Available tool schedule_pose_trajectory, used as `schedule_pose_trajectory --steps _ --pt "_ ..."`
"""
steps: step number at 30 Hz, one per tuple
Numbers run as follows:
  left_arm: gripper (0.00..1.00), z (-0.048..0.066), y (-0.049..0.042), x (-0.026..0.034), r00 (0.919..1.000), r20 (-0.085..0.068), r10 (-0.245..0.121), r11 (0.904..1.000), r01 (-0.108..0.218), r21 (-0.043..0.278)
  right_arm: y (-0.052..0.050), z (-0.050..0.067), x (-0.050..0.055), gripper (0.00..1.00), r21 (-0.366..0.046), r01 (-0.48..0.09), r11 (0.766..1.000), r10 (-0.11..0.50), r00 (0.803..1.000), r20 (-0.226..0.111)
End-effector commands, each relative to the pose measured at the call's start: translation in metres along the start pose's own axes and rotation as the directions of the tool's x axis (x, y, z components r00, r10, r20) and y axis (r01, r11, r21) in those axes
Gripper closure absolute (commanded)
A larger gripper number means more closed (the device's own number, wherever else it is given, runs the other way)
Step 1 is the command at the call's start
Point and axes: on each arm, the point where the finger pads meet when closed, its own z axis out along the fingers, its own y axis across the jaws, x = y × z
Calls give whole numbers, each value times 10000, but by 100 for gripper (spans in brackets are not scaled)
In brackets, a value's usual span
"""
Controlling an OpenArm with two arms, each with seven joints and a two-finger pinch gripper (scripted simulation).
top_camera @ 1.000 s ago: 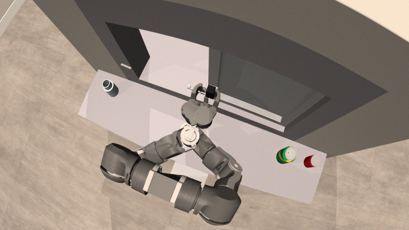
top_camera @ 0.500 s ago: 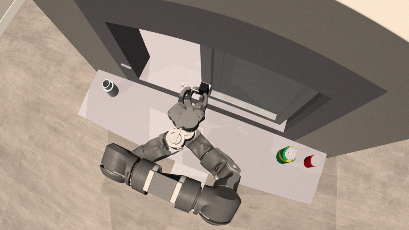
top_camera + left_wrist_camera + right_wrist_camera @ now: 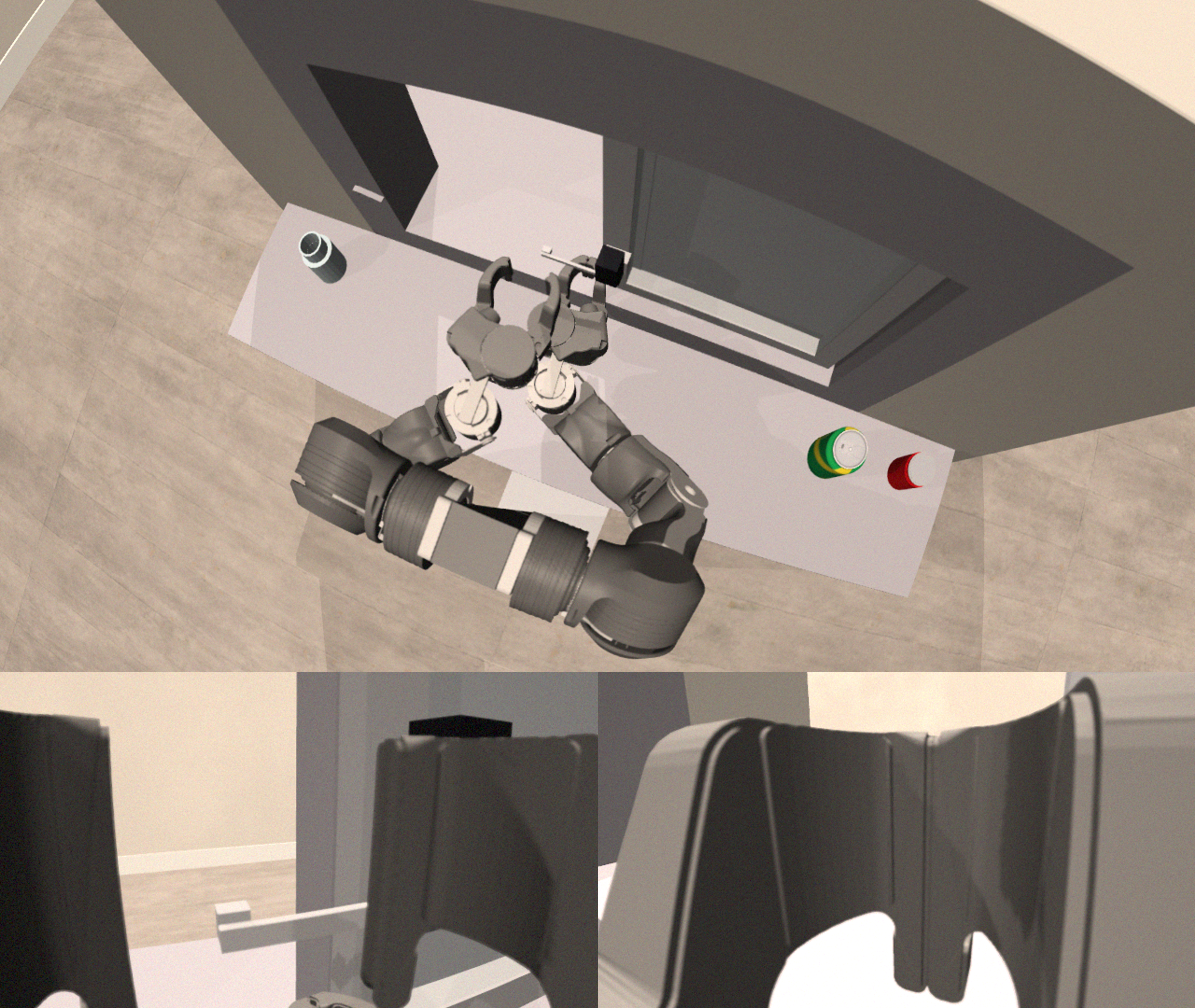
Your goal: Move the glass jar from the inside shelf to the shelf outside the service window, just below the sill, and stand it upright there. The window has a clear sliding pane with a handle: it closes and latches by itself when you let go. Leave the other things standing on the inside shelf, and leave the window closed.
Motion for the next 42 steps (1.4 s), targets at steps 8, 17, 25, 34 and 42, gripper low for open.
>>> schedule_pose_trajectory --steps 8,17,25,34,42 --pt "70 -60 -102 18 9999 -64 -86 10000 86 -22 62 11 20 100 -205 -10 9998 9 10000 -53" --pt "70 -79 -127 28 9998 -97 -155 9998 154 -81 107 35 18 100 -369 -31 9993 31 10000 -24" --pt "70 -105 -208 -18 9999 26 -160 9998 160 108 66 11 19 100 -217 -26 9998 25 10000 -44" --pt "70 -170 -423 -115 9991 273 -335 9977 318 601 108 35 18 100 -372 -35 9993 35 10000 -22" --pt "70 -214 -571 -199 9980 513 -367 9948 316 970 66 11 20 100 -222 -36 9997 35 10000 -39"
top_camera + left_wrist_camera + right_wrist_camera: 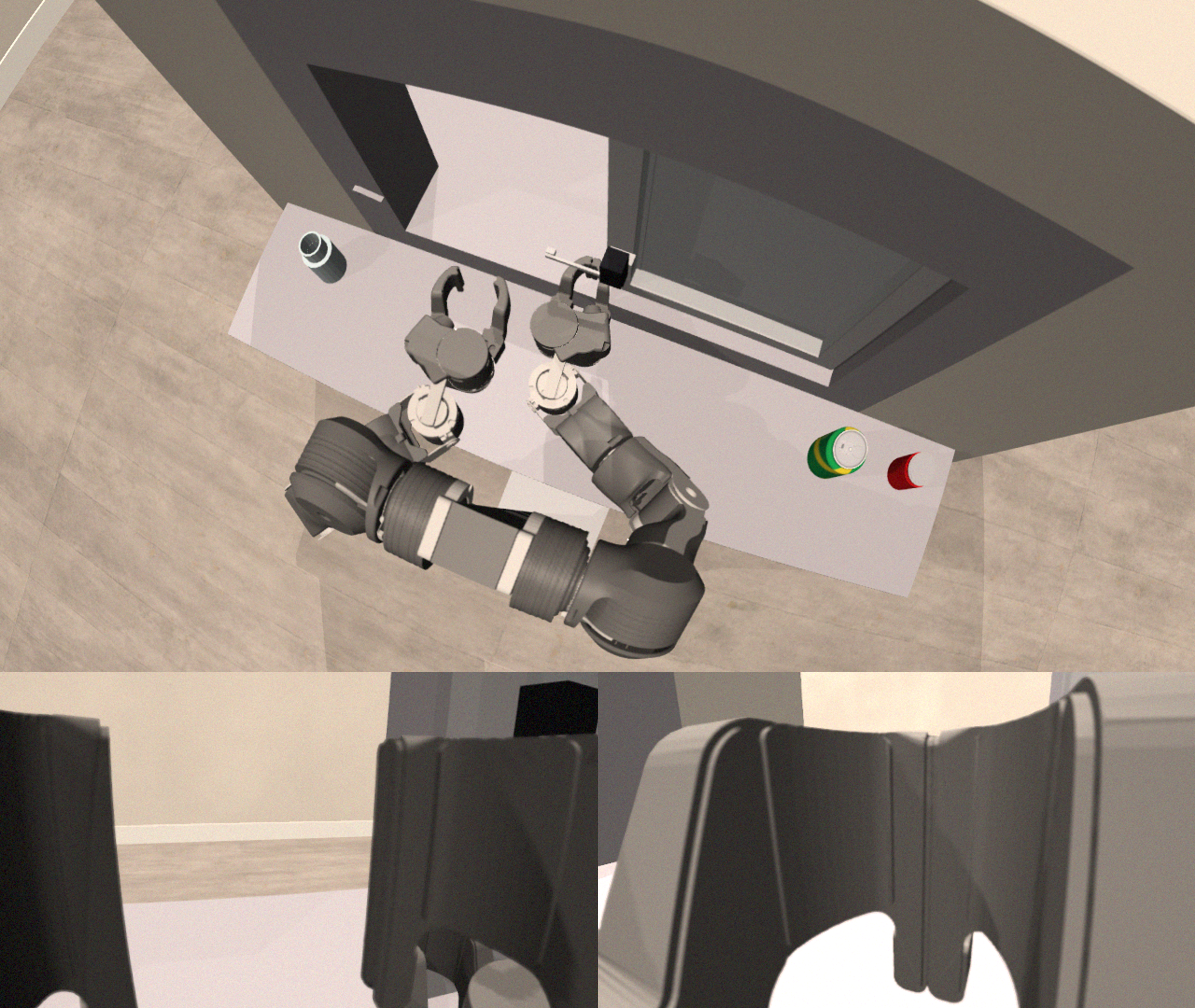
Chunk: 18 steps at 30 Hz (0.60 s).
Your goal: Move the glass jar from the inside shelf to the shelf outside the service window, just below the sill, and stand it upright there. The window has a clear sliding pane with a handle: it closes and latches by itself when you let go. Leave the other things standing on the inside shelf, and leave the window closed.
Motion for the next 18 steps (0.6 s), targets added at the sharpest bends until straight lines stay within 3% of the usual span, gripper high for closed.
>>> schedule_pose_trajectory --steps 1,12,14,15,18 --pt "70 -6 -29 29 9999 -93 -144 9999 144 44 20 16 19 100 -74 -7 10000 7 10000 -33" --pt "70 -53 -297 -68 9991 188 -380 9972 368 645 70 45 18 100 -259 -9 9997 9 10000 -10" --pt "70 -53 -297 -68 9991 188 -380 9972 368 645 70 45 18 100 -259 -9 9997 9 10000 -10" --pt "70 -57 -333 -102 9991 290 -313 9965 290 778 7 8 20 100 -29 -13 10000 13 10000 -35" --pt "70 -70 -405 -129 9986 365 -379 9950 344 935 21 16 20 100 -79 -13 10000 12 10000 -30"
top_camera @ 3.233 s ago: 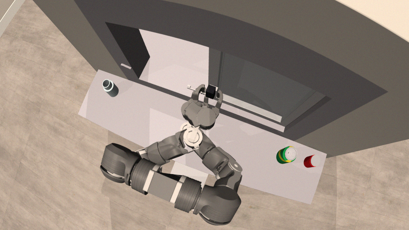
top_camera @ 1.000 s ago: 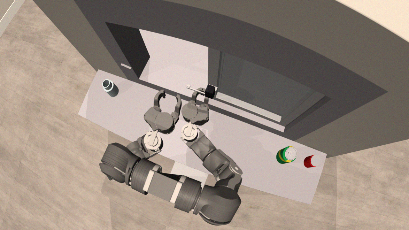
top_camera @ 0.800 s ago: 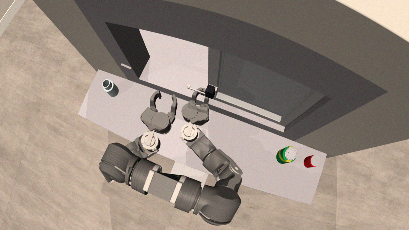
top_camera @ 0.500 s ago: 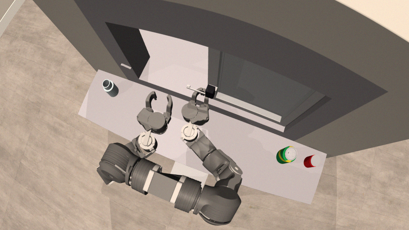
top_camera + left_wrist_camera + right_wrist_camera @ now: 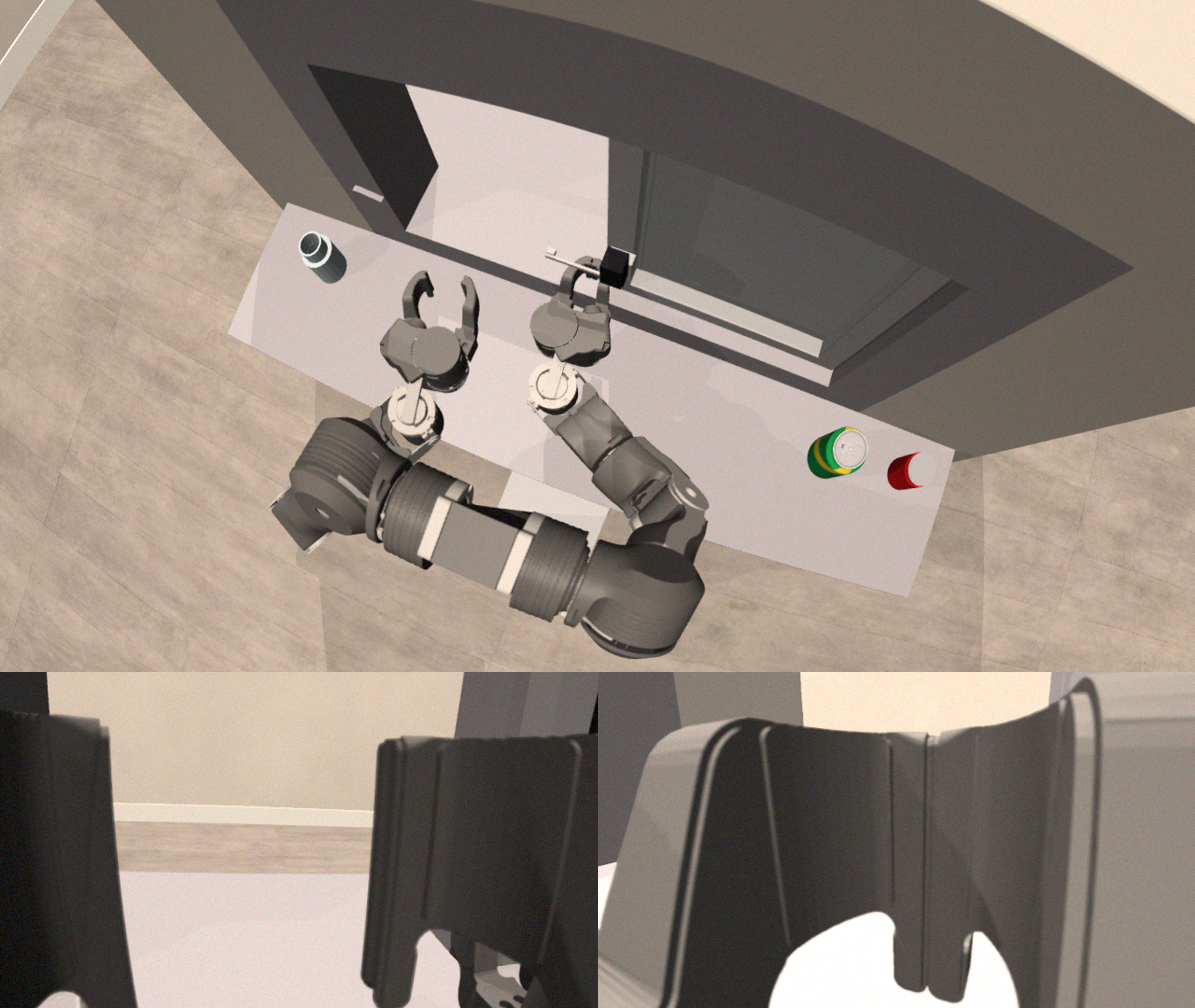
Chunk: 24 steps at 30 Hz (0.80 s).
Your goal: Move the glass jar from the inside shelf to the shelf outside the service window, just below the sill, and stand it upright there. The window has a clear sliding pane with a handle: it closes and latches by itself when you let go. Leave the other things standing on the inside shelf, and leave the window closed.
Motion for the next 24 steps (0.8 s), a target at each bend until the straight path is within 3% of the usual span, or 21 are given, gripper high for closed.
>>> schedule_pose_trajectory --steps 1,11,13,14,24 --pt "70 0 -21 14 9999 -52 -128 9999 128 -3 24 18 19 100 -88 -6 10000 6 10000 -32" --pt "70 -14 -265 -70 9992 211 -333 9981 322 518 69 45 18 100 -252 -3 9997 3 10000 -15" --pt "70 -14 -265 -70 9992 211 -333 9981 322 518 69 45 18 100 -252 -3 9997 3 10000 -15" --pt "70 -20 -300 -79 9992 253 -313 9974 296 651 7 8 20 100 -28 -8 10000 8 10000 -39" --pt "70 -29 -546 -180 9973 544 -500 9921 433 1176 51 34 18 100 -188 -5 9998 4 10000 -22"
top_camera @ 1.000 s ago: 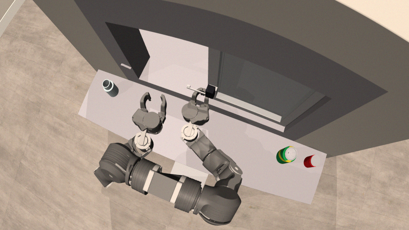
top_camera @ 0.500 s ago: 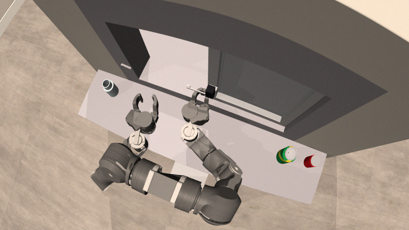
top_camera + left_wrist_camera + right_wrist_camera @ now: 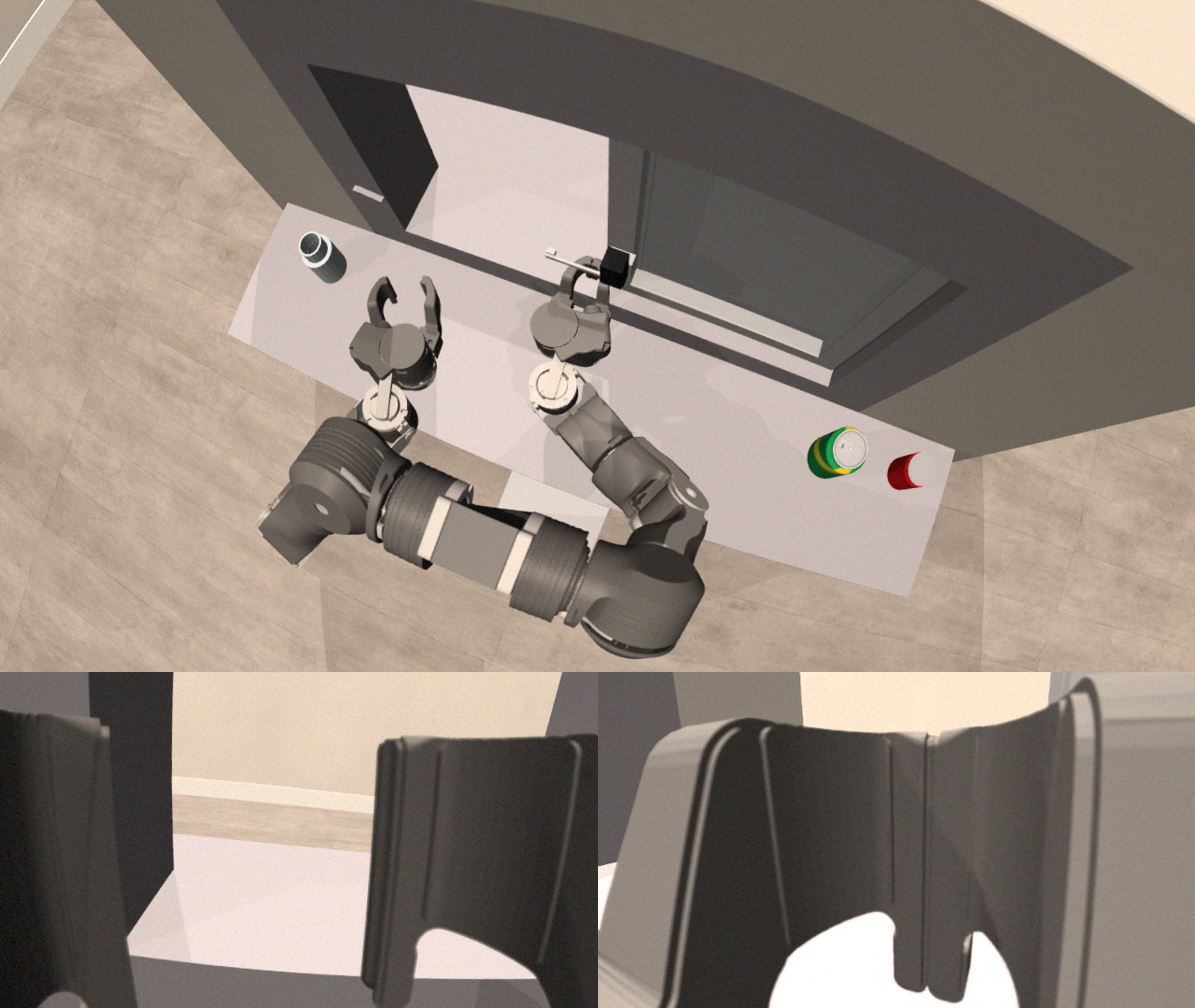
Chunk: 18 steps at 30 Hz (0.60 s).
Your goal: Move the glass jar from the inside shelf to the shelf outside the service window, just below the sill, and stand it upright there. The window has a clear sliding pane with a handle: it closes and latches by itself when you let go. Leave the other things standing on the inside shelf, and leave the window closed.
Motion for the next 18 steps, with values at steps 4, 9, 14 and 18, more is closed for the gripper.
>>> schedule_pose_trajectory --steps 4,9,14,18 --pt "70 16 -91 -30 9998 99 -151 9998 150 113 67 45 18 100 -246 -1 9997 0 10000 -17" --pt "70 20 -178 -60 9996 207 -168 9992 160 360 15 13 19 100 -57 -5 10000 4 10000 -38" --pt "70 34 -302 -104 9991 353 -253 9978 231 619 37 26 19 100 -136 -3 9999 3 10000 -29" --pt "70 45 -400 -139 9984 469 -324 9962 285 827 54 37 18 100 -199 -2 9998 1 10000 -22"
